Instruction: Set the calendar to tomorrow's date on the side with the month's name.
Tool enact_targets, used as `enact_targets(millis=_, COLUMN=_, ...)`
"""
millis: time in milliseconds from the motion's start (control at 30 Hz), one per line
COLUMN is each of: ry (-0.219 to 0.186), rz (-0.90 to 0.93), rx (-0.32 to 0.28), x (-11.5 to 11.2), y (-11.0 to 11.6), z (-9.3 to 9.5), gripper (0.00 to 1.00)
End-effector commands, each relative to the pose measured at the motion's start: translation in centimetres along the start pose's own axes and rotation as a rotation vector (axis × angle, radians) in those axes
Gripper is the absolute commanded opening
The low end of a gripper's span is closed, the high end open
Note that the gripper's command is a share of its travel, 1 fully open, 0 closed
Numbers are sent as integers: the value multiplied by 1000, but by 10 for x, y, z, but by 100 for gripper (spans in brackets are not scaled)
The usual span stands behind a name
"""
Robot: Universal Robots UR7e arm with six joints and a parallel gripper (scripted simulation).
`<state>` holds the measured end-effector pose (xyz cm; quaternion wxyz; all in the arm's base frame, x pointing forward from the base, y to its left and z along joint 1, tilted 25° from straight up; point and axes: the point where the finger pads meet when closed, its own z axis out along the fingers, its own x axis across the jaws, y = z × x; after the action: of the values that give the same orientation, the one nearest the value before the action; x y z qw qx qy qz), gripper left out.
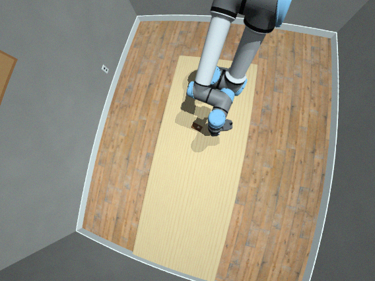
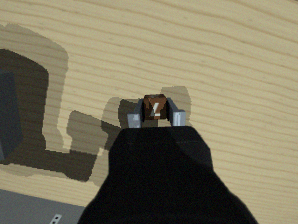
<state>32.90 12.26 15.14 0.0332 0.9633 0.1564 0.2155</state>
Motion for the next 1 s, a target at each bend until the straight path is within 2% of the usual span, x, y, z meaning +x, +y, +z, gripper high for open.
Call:
enact_targets(millis=0, ry=-1, rz=0, rx=4, x=-1, y=1, z=-18, gripper=57)
enact_targets(millis=233, ry=-1, rz=0, rx=4, x=-1, y=1, z=-25, gripper=57)
enact_targets(millis=967, ry=-1, rz=4, rx=4, x=-1, y=1, z=-25, gripper=57)
